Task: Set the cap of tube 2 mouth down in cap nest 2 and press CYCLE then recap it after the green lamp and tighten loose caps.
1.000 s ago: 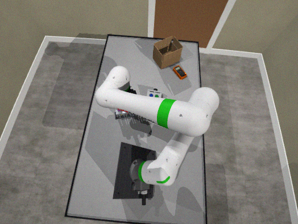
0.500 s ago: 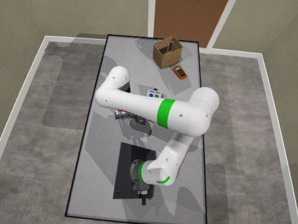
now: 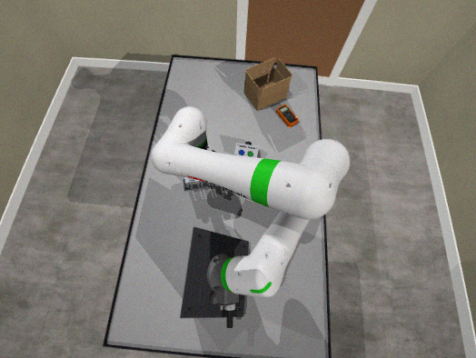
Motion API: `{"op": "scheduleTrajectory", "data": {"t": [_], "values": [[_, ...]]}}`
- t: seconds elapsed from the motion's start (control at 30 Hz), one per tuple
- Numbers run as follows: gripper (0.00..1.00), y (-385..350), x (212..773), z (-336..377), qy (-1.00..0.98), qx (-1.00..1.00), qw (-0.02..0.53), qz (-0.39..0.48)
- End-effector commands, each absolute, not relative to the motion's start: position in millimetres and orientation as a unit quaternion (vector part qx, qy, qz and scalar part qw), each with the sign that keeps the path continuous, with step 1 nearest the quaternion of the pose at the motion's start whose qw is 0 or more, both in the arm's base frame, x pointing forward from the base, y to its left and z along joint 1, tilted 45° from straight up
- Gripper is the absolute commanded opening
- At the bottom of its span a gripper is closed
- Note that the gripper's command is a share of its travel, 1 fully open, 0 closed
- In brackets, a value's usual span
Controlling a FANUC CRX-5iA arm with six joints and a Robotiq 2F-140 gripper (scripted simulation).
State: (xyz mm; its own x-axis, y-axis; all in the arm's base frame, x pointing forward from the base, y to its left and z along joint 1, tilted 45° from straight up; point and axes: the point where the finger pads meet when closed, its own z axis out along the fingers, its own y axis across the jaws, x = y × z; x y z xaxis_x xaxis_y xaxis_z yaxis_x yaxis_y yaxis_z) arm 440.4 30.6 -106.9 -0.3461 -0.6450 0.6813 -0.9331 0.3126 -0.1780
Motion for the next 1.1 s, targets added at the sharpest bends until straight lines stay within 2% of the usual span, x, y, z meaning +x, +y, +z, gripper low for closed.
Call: {"op": "scheduleTrajectory", "data": {"t": [0.0,0.37,0.73,1.03,1.07], "values": [[0.3,31.4,441.0,-106.5,-0.769,0.513,0.252,0.285],[0.3,31.3,441.0,-106.6,-0.652,0.656,0.304,0.229],[0.3,31.2,440.9,-106.8,-0.45,0.808,0.355,0.138],[0.3,31.1,440.9,-106.9,-0.41,0.829,0.361,0.12],[0.41,31.8,441.0,-106.2,-0.41,0.829,0.361,0.12]]}}
